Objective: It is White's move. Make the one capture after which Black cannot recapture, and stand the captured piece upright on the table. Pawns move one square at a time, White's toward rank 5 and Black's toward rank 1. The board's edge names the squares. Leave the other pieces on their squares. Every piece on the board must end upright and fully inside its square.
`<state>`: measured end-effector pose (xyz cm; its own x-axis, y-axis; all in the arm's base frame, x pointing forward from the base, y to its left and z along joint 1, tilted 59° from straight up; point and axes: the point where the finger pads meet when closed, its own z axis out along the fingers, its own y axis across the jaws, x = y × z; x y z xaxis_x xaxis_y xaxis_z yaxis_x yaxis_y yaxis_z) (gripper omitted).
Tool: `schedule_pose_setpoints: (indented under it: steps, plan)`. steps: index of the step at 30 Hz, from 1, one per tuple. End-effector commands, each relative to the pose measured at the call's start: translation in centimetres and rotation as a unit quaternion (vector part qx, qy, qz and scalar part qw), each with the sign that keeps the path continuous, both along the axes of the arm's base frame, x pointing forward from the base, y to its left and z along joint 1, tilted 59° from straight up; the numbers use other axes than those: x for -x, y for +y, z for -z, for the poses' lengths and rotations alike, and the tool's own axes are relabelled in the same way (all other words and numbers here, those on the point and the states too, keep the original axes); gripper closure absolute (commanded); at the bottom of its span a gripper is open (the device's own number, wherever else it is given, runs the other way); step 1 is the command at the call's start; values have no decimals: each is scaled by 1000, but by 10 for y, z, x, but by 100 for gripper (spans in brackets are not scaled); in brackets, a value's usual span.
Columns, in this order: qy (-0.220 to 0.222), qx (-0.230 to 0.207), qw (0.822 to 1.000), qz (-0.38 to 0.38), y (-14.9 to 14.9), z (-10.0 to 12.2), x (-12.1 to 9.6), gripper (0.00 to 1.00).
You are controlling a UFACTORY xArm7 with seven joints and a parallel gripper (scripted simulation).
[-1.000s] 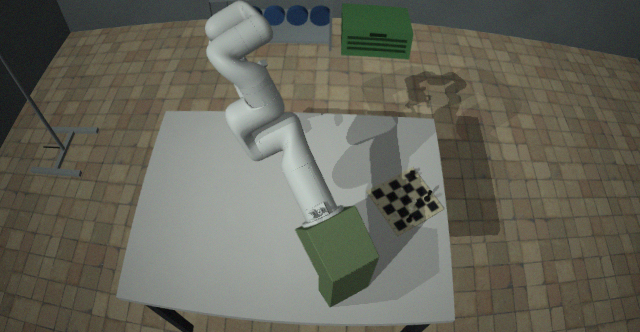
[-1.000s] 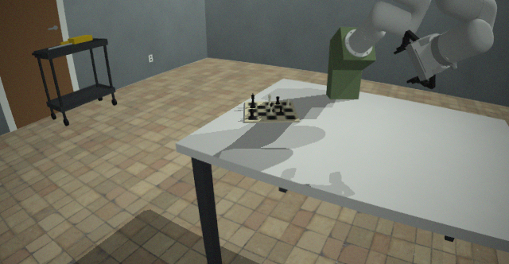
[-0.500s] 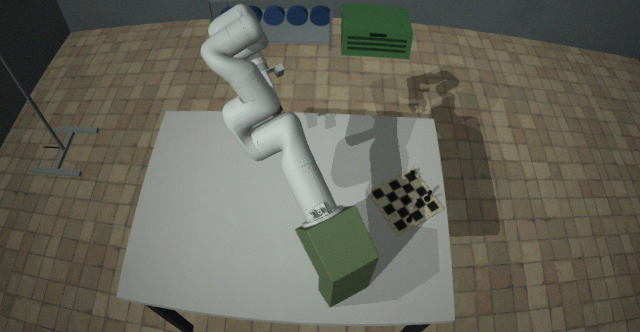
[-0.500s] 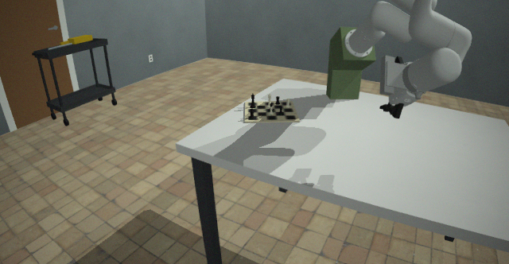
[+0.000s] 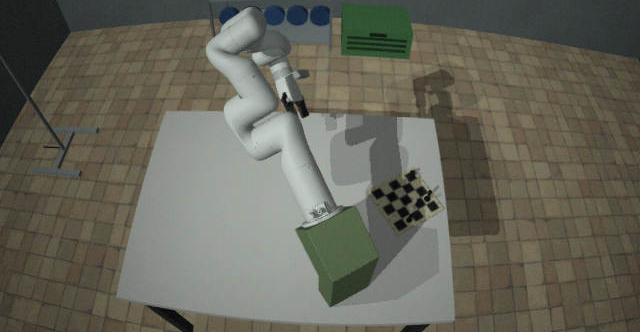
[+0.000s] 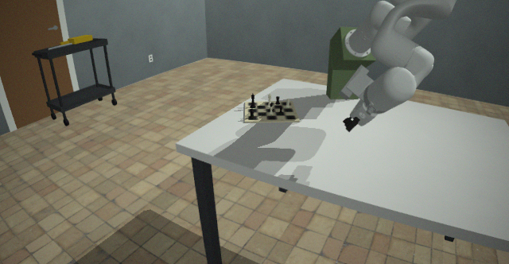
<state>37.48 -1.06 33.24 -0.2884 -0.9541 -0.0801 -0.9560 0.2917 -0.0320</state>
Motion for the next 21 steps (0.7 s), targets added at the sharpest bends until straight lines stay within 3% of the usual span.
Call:
schedule_pose_setpoints:
  steps: [1,2,5,10,13,17,19,21]
  plan:
    - [-1,-7,998,69,-16,9,-21,0]
    - [-1,-7,998,69,-16,9,-21,0]
    - [-2,-21,985,174,-45,27,-44,0]
    - [-2,-27,975,220,-59,35,-53,0]
    - [-2,-36,954,298,-84,51,-67,0]
    - [-2,-42,934,354,-103,62,-75,0]
    - [-2,-42,934,354,-103,62,-75,0]
    - [-2,-46,920,390,-116,70,-80,0]
